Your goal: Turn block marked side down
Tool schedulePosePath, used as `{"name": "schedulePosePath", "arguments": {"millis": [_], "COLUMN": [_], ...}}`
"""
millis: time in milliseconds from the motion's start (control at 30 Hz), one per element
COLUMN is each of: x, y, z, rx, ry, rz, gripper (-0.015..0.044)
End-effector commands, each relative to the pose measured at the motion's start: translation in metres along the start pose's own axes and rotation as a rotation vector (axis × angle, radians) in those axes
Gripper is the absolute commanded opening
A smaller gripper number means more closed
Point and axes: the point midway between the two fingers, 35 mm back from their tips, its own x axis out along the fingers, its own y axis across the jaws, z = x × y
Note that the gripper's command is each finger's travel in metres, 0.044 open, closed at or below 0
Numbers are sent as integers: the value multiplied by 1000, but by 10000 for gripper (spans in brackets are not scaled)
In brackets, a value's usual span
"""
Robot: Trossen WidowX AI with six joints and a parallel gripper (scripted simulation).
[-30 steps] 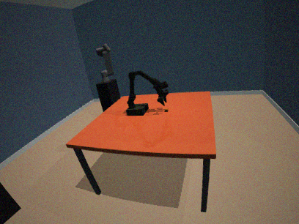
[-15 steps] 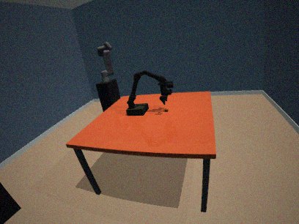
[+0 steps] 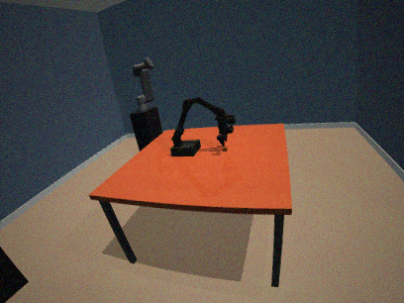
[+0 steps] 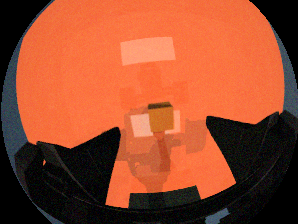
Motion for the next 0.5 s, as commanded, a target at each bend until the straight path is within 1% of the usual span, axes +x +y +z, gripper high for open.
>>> {"name": "schedulePosePath", "arguments": {"millis": [0,467], "x": [11,29], "y": [0,0], "z": [-3,-3], "rx": [0,0], "ry": [16,16], "rz": [3,3], "gripper": [440,440]}}
